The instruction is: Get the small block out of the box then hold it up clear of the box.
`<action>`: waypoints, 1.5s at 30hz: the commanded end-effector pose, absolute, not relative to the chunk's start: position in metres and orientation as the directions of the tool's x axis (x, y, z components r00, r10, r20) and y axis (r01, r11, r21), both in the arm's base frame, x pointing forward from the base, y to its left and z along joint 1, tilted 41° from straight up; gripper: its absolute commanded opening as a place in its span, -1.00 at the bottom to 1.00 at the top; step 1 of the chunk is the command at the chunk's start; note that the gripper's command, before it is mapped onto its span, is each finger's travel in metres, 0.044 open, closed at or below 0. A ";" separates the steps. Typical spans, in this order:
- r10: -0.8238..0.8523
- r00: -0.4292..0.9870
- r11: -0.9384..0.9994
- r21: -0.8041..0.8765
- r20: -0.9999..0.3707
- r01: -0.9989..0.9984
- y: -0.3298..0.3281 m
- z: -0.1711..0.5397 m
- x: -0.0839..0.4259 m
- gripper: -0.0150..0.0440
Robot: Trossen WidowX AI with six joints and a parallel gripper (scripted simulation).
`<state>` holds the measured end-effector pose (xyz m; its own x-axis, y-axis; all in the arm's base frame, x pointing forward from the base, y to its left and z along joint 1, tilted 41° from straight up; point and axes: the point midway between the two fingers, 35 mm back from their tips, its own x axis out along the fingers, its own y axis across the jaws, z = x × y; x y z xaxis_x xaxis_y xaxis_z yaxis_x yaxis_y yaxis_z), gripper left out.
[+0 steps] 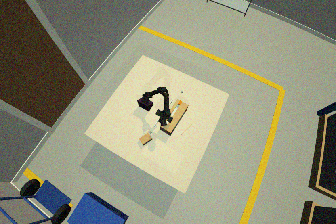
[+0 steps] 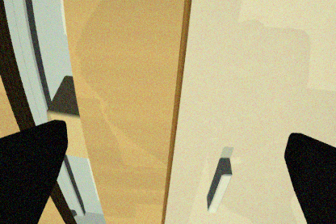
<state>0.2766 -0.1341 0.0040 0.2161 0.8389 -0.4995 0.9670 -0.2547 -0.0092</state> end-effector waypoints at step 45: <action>0.842 0.217 -0.255 -0.011 -0.494 0.967 -0.086 -0.014 0.289 0.86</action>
<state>0.2871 -0.0910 -0.0192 0.2133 0.8419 -0.4957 0.9674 -0.2530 -0.0134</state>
